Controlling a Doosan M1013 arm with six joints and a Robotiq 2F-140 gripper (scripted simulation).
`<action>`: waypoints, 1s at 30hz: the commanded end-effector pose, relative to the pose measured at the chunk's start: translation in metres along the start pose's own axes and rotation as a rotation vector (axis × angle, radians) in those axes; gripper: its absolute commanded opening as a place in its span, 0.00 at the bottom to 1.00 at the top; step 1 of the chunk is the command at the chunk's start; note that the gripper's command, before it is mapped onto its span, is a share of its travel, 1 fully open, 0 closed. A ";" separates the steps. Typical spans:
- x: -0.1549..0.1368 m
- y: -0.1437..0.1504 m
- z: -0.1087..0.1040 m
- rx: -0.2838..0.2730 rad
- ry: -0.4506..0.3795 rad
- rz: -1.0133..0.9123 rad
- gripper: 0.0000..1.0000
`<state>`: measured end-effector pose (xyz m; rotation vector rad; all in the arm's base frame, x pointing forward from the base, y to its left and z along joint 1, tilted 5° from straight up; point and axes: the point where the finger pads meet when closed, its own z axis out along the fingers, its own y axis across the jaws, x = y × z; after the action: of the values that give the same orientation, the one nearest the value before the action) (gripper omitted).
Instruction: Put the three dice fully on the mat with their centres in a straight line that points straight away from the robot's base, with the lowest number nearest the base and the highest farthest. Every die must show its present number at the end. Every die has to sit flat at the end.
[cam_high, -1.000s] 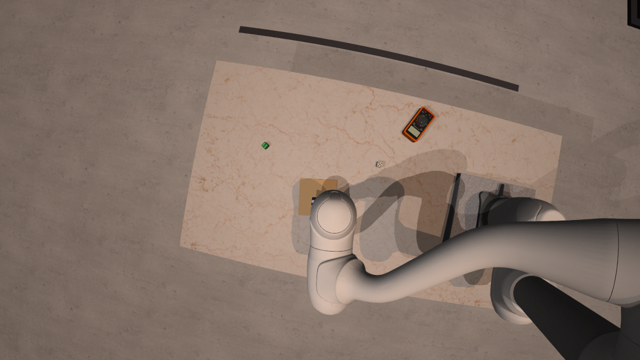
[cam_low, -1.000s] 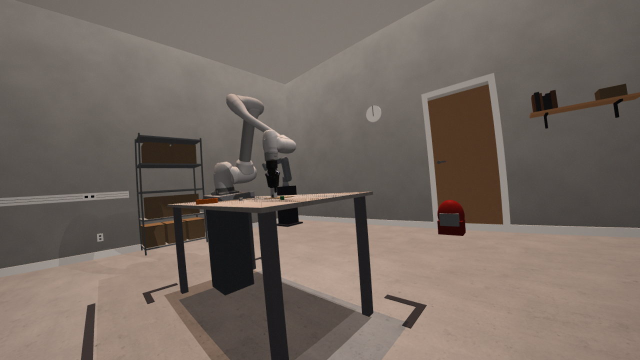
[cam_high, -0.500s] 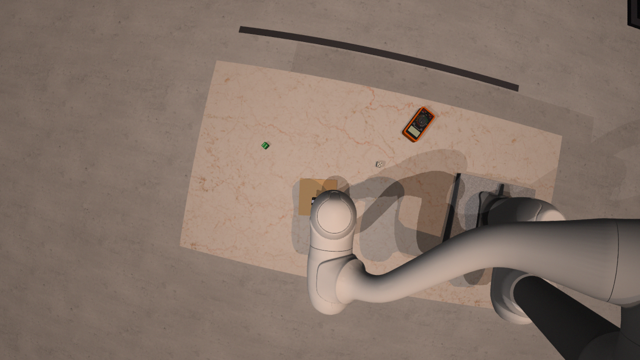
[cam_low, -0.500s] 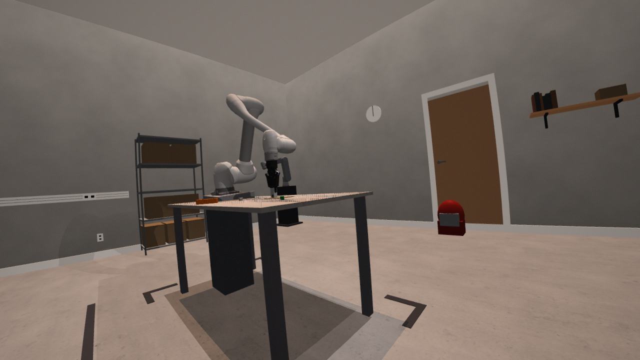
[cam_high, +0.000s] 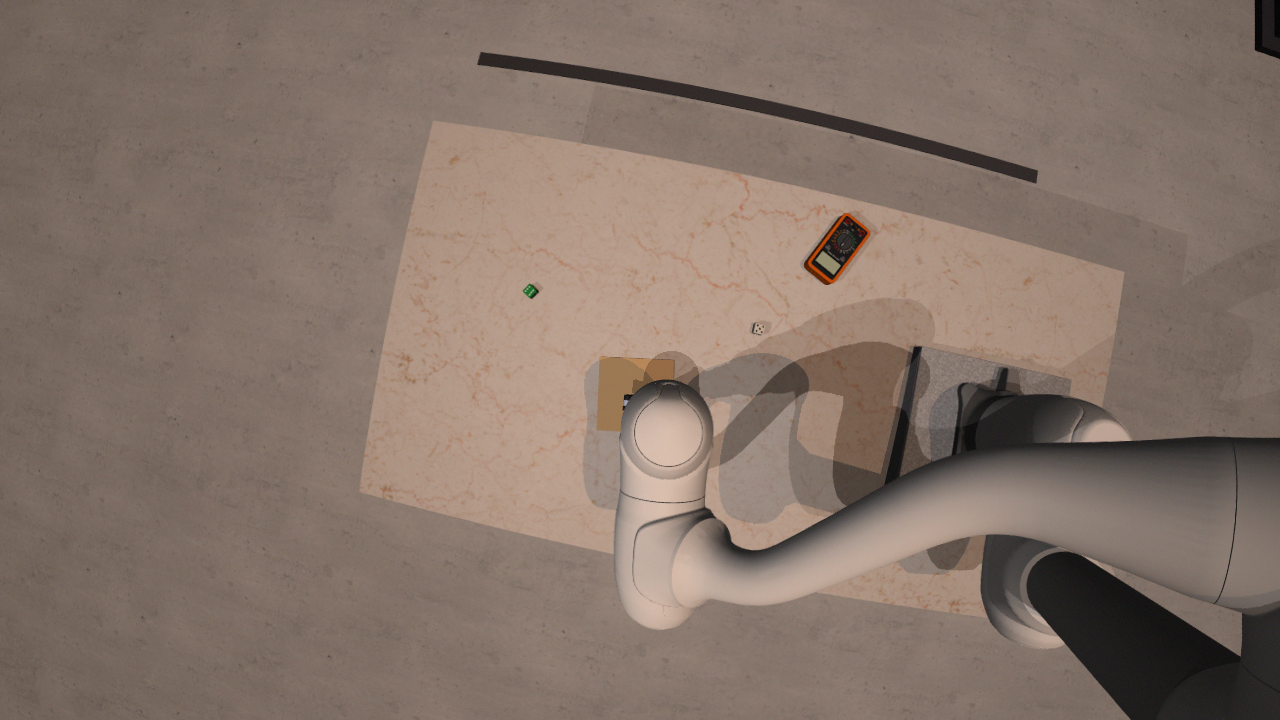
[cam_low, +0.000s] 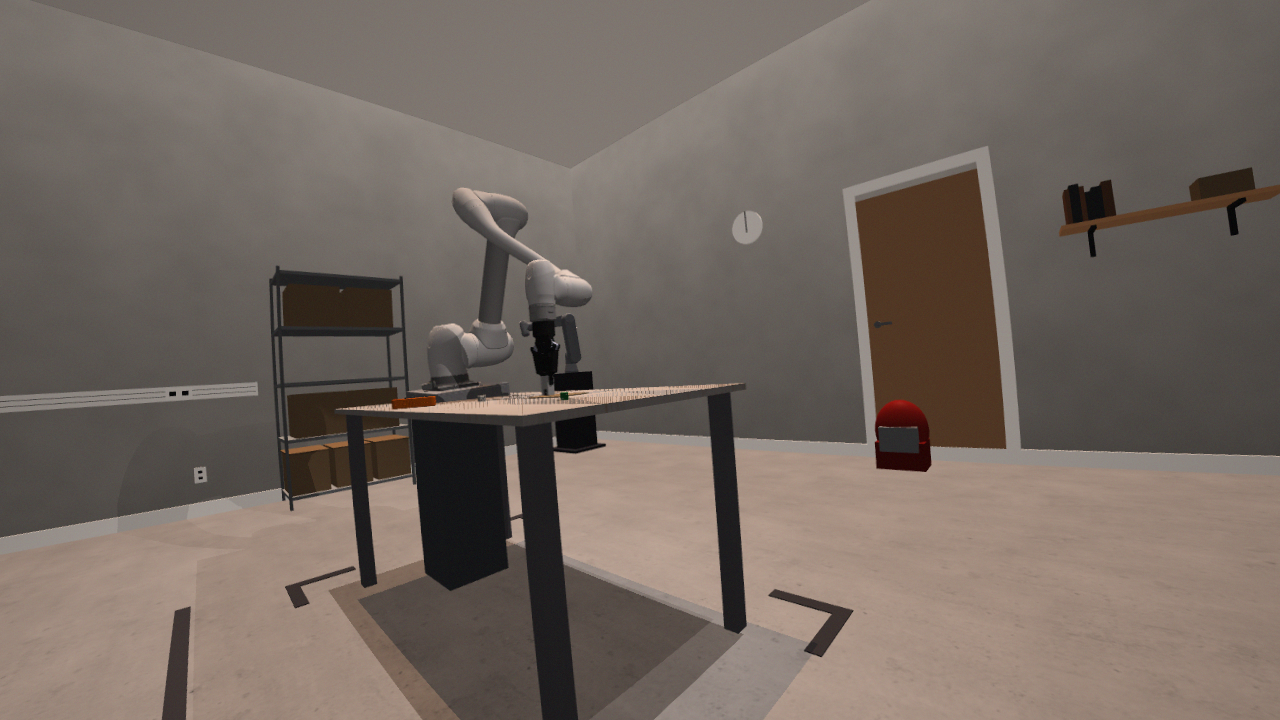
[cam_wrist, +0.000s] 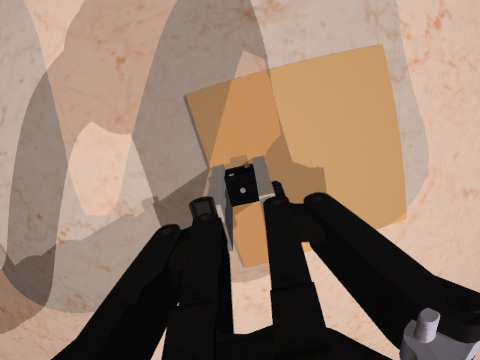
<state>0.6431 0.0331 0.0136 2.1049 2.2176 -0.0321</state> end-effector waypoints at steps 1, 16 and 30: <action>0.000 0.000 -0.001 -0.001 0.000 0.000 0.18; 0.000 0.000 -0.001 -0.001 0.000 0.000 0.25; 0.000 0.000 -0.001 -0.001 0.000 0.000 0.29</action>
<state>0.6431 0.0331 0.0136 2.1049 2.2176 -0.0321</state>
